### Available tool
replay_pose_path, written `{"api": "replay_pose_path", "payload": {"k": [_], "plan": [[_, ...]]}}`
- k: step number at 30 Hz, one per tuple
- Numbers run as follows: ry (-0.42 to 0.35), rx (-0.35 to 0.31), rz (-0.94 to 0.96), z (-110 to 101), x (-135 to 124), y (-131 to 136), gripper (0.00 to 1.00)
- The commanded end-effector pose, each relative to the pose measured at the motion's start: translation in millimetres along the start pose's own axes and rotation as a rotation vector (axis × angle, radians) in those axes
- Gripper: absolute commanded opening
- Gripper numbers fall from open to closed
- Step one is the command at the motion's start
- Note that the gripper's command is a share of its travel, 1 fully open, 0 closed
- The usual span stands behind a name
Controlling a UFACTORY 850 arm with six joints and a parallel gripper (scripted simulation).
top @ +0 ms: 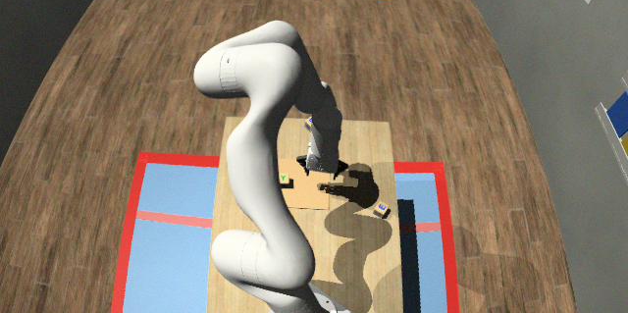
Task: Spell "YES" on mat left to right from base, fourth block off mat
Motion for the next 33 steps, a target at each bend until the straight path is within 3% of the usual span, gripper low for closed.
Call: {"api": "replay_pose_path", "payload": {"k": [1,7,15,20,21,33], "plan": [[-0.002,0.001,0.076,2,-9,59,1.0],[-0.001,0.004,0.171,1,-34,123,1.0],[0.009,0.019,0.31,-1,-84,208,1.0],[0.011,0.022,0.332,-2,-94,221,1.0],[0.011,0.022,0.332,-2,-94,221,0.84],[0.011,0.022,0.332,-2,-94,221,0.84]]}}
Point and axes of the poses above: the point where the finger pads meet when closed, its own z axis out along the fingers, its own y axis across the jaws, x = y × z, the point moved 7 cm from there along -z, back along the fingers, and after that the axes turned 8 degrees about -z, right-handed, at the moved point
